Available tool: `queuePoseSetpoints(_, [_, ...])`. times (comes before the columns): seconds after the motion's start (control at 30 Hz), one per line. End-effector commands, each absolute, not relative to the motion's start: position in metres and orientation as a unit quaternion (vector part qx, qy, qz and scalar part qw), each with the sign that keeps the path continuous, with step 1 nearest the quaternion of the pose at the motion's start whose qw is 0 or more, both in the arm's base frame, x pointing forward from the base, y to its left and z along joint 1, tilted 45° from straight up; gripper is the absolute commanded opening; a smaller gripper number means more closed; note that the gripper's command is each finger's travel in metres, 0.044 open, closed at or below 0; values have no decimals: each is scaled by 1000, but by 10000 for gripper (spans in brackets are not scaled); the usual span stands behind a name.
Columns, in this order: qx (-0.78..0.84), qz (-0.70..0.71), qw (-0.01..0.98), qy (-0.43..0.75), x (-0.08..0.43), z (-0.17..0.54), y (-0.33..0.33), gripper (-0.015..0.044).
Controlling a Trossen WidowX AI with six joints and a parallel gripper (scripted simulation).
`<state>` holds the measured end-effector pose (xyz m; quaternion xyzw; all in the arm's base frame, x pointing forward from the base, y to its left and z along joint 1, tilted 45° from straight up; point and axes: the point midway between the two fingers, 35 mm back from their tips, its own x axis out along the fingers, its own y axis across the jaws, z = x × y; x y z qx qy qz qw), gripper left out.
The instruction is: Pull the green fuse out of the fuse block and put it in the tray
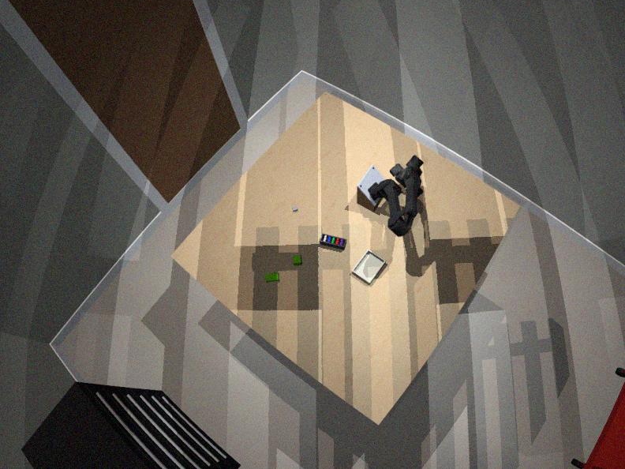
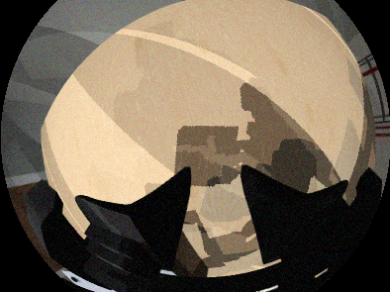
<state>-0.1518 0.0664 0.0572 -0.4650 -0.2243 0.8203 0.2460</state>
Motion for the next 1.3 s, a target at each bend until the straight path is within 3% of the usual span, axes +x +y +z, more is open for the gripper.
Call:
queuePoseSetpoints(0.0, [-465,820,246,-224,-152,58,66,189])
queuePoseSetpoints(0.47, [-466,820,245,-224,-145,91,32,189])
queuePoseSetpoints(0.53, [-474,821,218,-232,-147,86,26,137])
queuePoseSetpoints(0.63, [-501,808,116,-287,-150,80,-9,74])
queuePoseSetpoints(0.87, [-529,721,-132,-428,-123,64,-96,74])
queuePoseSetpoints(1.27, [-445,411,-487,-629,15,36,-187,74])
